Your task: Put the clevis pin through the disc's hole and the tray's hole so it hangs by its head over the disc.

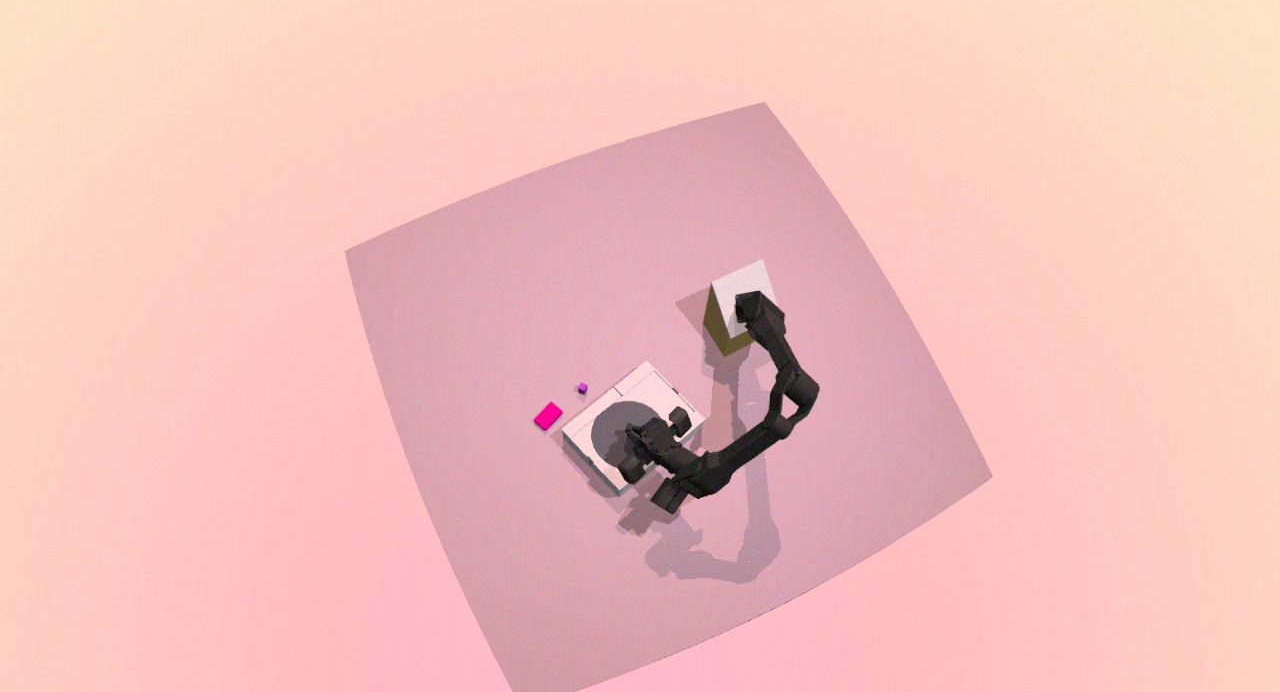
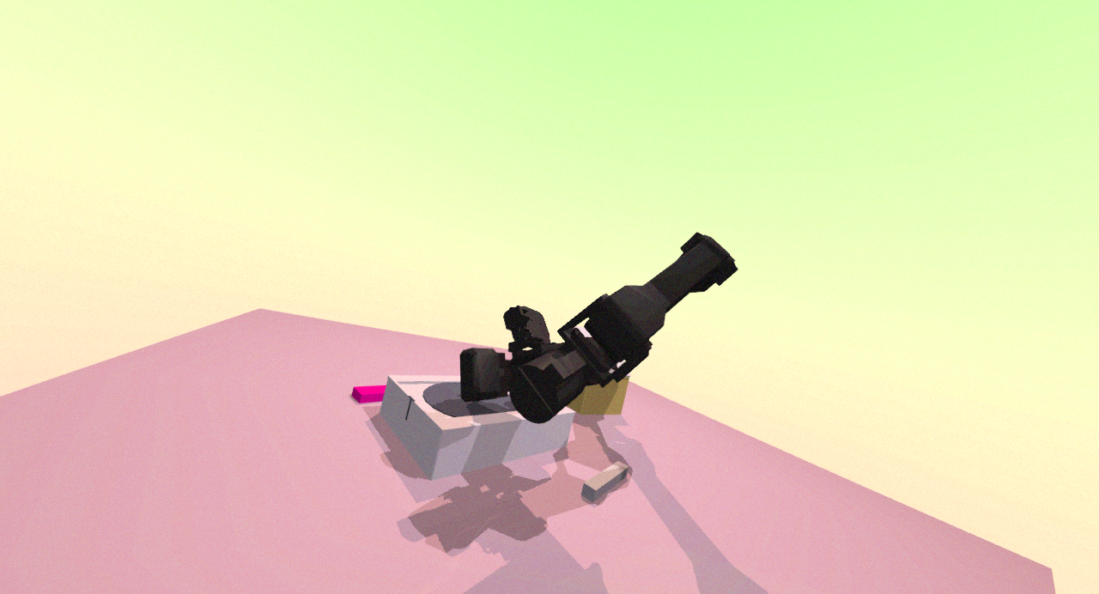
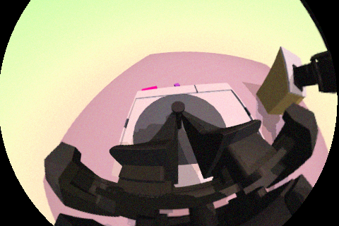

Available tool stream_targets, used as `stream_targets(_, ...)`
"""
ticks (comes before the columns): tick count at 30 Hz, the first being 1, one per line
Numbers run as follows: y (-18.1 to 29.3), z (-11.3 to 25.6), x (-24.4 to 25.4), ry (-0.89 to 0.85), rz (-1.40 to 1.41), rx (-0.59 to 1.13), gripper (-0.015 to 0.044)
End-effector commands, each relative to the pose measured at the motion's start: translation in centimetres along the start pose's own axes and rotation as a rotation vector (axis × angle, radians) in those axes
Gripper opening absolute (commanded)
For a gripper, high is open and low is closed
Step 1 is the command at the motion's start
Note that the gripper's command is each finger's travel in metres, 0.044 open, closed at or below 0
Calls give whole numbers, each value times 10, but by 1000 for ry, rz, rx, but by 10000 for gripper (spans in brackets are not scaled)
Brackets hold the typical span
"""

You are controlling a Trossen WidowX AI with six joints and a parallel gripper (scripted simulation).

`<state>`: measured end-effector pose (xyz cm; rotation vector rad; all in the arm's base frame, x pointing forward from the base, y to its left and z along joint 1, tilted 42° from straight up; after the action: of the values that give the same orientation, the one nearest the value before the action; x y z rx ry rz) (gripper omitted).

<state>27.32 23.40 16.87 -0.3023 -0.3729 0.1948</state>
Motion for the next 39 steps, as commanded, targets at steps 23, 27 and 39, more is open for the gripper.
stream_targets(23,-2,0,-9,3,-4,0,0)
stream_targets(27,-2,0,-10,3,-4,0,0)
stream_targets(39,-3,0,-14,3,-4,0,0)
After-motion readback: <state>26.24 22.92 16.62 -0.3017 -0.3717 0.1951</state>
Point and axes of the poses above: the point midway between the two fingers, 35 mm back from their tips, its own z axis back along the fingers, its own x axis across the jaws, y = z × x, the point moved 10 cm from there along z, back along the fingers, and after that the axes turned 14 degrees about -z, right-handed, at the moved point
